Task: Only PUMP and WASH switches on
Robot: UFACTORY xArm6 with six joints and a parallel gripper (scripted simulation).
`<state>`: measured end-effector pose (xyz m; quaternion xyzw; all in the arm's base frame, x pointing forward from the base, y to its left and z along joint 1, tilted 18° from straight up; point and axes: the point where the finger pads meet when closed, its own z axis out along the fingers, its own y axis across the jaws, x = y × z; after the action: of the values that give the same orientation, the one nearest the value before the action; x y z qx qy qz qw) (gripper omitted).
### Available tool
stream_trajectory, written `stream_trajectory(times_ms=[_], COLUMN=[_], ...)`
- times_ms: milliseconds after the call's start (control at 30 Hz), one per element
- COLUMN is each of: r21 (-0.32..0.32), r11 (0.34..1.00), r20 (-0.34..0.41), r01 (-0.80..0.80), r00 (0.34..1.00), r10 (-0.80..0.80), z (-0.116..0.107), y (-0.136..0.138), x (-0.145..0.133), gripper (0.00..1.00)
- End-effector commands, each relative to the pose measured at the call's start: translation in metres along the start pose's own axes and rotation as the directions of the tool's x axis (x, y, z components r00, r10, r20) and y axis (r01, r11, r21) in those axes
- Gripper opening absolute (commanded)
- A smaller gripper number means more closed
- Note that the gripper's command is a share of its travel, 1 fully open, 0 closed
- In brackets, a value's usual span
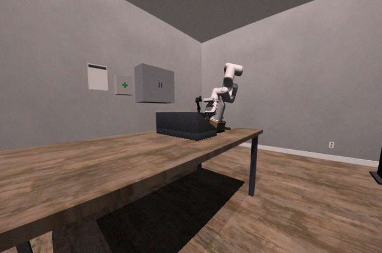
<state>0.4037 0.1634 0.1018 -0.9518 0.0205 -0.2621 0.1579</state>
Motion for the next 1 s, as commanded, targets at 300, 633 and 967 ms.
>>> stream_trajectory(times_ms=[300,633,967], r21=[0.001,0.001,0.001], r11=[1.000,1.000,1.000], r20=[-0.002,-0.002,-0.002], r01=[0.000,0.000,0.000], r00=[1.000,1.000,1.000], r10=[0.000,0.000,0.000], z=[0.000,0.000,0.000], y=[-0.001,0.000,-0.001], x=[0.001,-0.009,-0.012], gripper=[0.00,0.00,0.00])
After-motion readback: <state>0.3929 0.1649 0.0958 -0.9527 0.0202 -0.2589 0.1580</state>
